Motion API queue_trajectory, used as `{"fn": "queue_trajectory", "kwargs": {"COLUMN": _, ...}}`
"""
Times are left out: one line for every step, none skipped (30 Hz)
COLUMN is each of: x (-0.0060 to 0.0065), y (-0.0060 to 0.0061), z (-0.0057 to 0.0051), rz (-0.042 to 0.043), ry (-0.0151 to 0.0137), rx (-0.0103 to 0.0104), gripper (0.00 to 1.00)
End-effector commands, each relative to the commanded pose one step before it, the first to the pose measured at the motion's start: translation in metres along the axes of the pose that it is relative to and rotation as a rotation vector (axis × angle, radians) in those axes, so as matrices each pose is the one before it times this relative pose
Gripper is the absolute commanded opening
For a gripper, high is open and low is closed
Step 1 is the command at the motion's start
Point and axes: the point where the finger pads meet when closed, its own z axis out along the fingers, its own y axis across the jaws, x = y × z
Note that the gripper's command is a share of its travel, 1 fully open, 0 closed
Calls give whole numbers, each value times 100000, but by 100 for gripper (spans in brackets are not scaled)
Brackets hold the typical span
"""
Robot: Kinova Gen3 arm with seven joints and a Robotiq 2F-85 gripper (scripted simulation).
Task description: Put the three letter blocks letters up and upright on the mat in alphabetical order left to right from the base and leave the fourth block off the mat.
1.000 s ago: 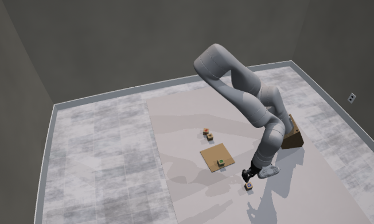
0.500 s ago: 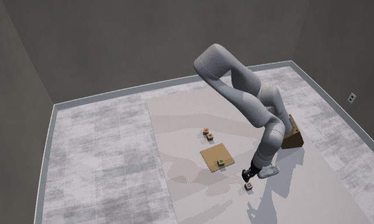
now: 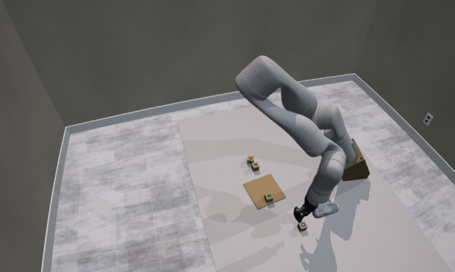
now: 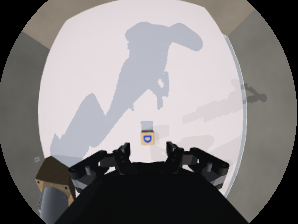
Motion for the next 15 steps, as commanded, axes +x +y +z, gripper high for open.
{"fn": "queue_trajectory", "kwargs": {"x": -28, "y": -95, "z": 190, "rz": -166, "ry": -173, "rx": 206, "gripper": 67}}
{"fn": "queue_trajectory", "kwargs": {"x": 0, "y": 0, "z": 121, "rz": 0, "ry": 0, "rx": 0, "gripper": 67}}
{"fn": "queue_trajectory", "kwargs": {"x": 1, "y": 1, "z": 127, "rz": 1, "ry": 0, "rx": -2, "gripper": 67}}
{"fn": "queue_trajectory", "kwargs": {"x": 1, "y": 0, "z": 134, "rz": 0, "ry": 0, "rx": 0, "gripper": 67}}
{"fn": "queue_trajectory", "kwargs": {"x": 0, "y": -1, "z": 139, "rz": -1, "ry": 1, "rx": 3, "gripper": 67}}
{"fn": "queue_trajectory", "kwargs": {"x": 1, "y": 1, "z": 144, "rz": 1, "ry": -1, "rx": -2, "gripper": 67}}
{"fn": "queue_trajectory", "kwargs": {"x": 1, "y": 1, "z": 149, "rz": 0, "ry": 0, "rx": -1, "gripper": 67}}
{"fn": "queue_trajectory", "kwargs": {"x": 0, "y": -1, "z": 153, "rz": -1, "ry": 1, "rx": 2, "gripper": 67}}
{"fn": "queue_trajectory", "kwargs": {"x": 1, "y": 1, "z": 156, "rz": 1, "ry": 0, "rx": -1, "gripper": 67}}
{"fn": "queue_trajectory", "kwargs": {"x": 1, "y": 1, "z": 158, "rz": 0, "ry": 0, "rx": -1, "gripper": 67}}
{"fn": "queue_trajectory", "kwargs": {"x": 0, "y": -1, "z": 160, "rz": -1, "ry": 1, "rx": 2, "gripper": 67}}
{"fn": "queue_trajectory", "kwargs": {"x": 1, "y": 1, "z": 161, "rz": 1, "ry": 0, "rx": -1, "gripper": 67}}
{"fn": "queue_trajectory", "kwargs": {"x": 1, "y": 1, "z": 162, "rz": 0, "ry": 0, "rx": -1, "gripper": 67}}
{"fn": "queue_trajectory", "kwargs": {"x": 0, "y": -1, "z": 161, "rz": -1, "ry": 1, "rx": 2, "gripper": 67}}
{"fn": "queue_trajectory", "kwargs": {"x": 1, "y": 1, "z": 160, "rz": 1, "ry": 0, "rx": -2, "gripper": 67}}
